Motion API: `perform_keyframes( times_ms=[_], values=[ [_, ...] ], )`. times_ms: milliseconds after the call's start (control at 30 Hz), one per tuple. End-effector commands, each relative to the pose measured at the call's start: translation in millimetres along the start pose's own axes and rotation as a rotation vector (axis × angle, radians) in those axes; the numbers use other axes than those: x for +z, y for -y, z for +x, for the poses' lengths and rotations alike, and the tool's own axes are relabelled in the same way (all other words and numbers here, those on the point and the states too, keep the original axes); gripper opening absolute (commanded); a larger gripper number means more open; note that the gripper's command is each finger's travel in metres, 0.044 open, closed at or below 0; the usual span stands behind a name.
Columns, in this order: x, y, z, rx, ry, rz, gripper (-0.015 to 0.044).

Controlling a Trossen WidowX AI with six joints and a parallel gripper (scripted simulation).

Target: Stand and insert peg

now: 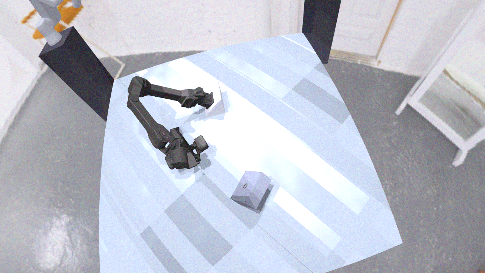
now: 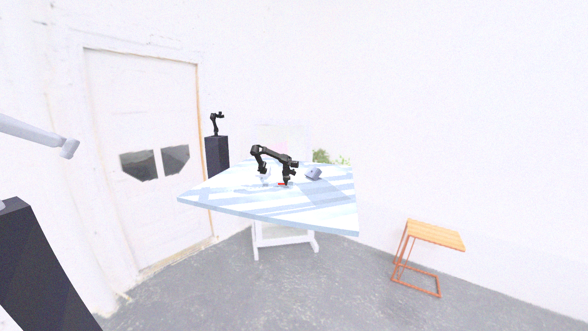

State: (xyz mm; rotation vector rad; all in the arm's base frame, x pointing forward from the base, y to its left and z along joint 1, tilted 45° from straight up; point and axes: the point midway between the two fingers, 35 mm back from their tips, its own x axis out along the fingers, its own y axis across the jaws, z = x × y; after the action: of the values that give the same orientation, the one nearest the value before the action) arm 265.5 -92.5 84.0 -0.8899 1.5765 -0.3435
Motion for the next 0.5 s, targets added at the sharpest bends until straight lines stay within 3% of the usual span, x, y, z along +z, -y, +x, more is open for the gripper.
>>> perform_keyframes(
  times_ms=[0, 200, 467],
  values=[
    [-0.6, 0.1, 0.5, -0.004, -0.001, -0.006, 0.0256],
    [-0.6, 0.1, 0.5, -0.004, -0.001, -0.006, 0.0110],
    [-0.6, 0.1, 0.5, -0.004, -0.001, -0.006, 0.0110]
  ],
)
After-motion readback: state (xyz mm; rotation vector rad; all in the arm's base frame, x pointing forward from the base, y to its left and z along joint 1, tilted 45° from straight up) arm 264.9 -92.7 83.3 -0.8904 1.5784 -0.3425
